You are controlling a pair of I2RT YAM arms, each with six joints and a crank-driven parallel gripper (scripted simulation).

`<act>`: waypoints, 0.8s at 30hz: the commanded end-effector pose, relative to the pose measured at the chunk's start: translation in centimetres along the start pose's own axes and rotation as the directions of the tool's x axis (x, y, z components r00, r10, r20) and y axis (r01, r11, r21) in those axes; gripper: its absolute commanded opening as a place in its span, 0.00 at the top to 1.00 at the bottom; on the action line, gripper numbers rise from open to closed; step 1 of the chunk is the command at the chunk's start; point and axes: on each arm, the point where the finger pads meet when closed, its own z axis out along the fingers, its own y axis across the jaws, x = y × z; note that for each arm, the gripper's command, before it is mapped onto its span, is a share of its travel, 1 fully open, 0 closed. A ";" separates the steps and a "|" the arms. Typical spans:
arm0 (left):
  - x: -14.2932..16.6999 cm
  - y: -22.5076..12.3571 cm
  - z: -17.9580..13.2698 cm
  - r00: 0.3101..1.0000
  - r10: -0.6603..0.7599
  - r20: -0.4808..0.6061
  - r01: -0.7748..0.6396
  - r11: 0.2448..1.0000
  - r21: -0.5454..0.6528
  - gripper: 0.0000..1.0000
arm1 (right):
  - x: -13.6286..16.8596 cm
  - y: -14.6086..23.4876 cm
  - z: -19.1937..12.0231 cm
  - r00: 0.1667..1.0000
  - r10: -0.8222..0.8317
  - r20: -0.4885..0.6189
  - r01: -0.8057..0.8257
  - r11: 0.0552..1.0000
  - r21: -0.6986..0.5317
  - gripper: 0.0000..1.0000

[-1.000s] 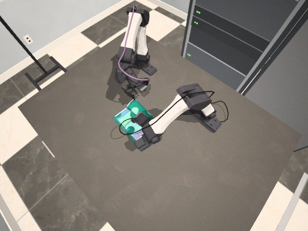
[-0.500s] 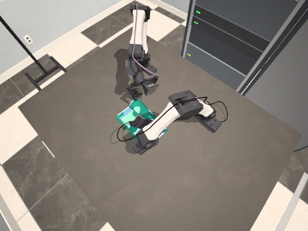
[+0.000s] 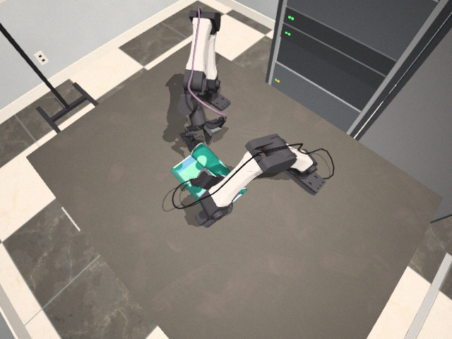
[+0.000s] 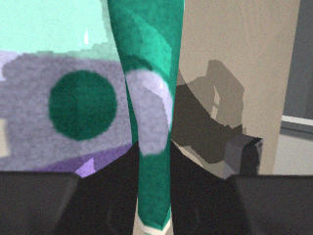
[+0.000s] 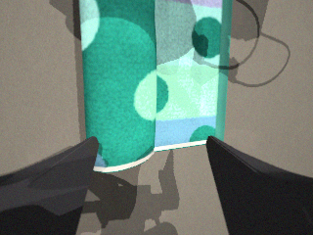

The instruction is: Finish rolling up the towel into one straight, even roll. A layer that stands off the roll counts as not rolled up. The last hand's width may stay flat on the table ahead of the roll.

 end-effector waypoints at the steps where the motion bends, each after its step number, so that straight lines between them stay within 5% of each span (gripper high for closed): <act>1: 0.4 0.3 0.6 1.000 -0.015 0.001 0.015 1.000 0.025 0.79 | 0.8 0.7 1.4 1.000 -0.011 0.012 0.011 1.000 -0.014 0.02; 19: 0.4 0.3 0.6 1.000 -0.015 0.001 0.015 1.000 0.025 0.79 | 2.4 2.0 5.2 1.000 -0.012 0.013 0.012 1.000 -0.015 0.02; 24: 0.4 0.3 0.6 1.000 -0.015 0.001 0.015 1.000 0.025 0.79 | 2.4 2.0 5.2 1.000 -0.012 0.013 0.012 1.000 -0.015 0.23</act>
